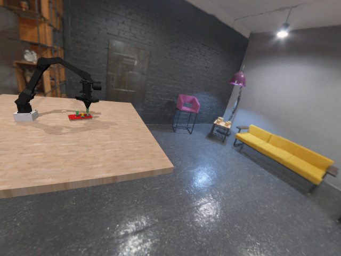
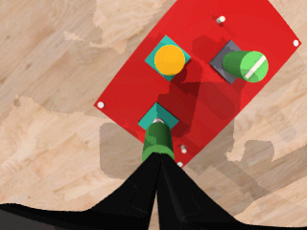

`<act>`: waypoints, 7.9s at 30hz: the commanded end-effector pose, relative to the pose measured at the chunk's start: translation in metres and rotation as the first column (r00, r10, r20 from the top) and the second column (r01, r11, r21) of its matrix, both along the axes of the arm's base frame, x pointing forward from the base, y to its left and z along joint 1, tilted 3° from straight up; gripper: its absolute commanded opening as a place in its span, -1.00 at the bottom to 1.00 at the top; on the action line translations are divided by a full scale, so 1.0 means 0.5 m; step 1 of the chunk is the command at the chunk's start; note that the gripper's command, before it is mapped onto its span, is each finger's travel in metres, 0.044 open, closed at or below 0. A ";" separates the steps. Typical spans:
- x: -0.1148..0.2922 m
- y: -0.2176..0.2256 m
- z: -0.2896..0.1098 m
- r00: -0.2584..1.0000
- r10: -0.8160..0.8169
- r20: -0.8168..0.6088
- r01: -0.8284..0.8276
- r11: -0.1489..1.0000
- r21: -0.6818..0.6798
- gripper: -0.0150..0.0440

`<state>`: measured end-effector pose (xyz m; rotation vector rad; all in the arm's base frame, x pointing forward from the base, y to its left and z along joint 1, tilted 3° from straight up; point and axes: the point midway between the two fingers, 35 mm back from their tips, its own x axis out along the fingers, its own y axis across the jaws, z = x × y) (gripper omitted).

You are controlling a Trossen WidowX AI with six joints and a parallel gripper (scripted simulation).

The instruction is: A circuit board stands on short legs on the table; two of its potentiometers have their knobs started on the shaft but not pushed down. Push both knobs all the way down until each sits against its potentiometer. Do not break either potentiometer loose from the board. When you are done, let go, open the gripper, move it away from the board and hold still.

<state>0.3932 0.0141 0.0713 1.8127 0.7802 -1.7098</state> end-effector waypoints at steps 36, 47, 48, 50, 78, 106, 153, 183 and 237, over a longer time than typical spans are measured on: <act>0.003 0.001 -0.040 1.000 -0.004 -0.002 0.004 1.000 -0.004 -0.49; 0.003 0.002 -0.050 1.000 -0.004 -0.002 0.004 1.000 -0.004 -0.49; 0.003 0.002 -0.050 1.000 -0.004 -0.002 0.004 1.000 -0.004 -0.49; 0.003 0.002 -0.051 1.000 -0.004 -0.002 0.004 1.000 -0.004 -0.49; 0.004 0.003 -0.073 1.000 -0.004 -0.002 0.004 1.000 -0.004 -0.49; 0.004 0.004 -0.086 1.000 -0.004 -0.002 0.004 1.000 -0.004 -0.49; 0.005 0.004 -0.090 1.000 -0.004 -0.002 0.004 1.000 -0.004 -0.49; 0.005 0.003 -0.080 1.000 -0.004 -0.002 0.004 1.000 -0.004 -0.49; -0.381 -0.032 0.037 1.000 -0.004 -0.016 0.004 1.000 -0.005 1.00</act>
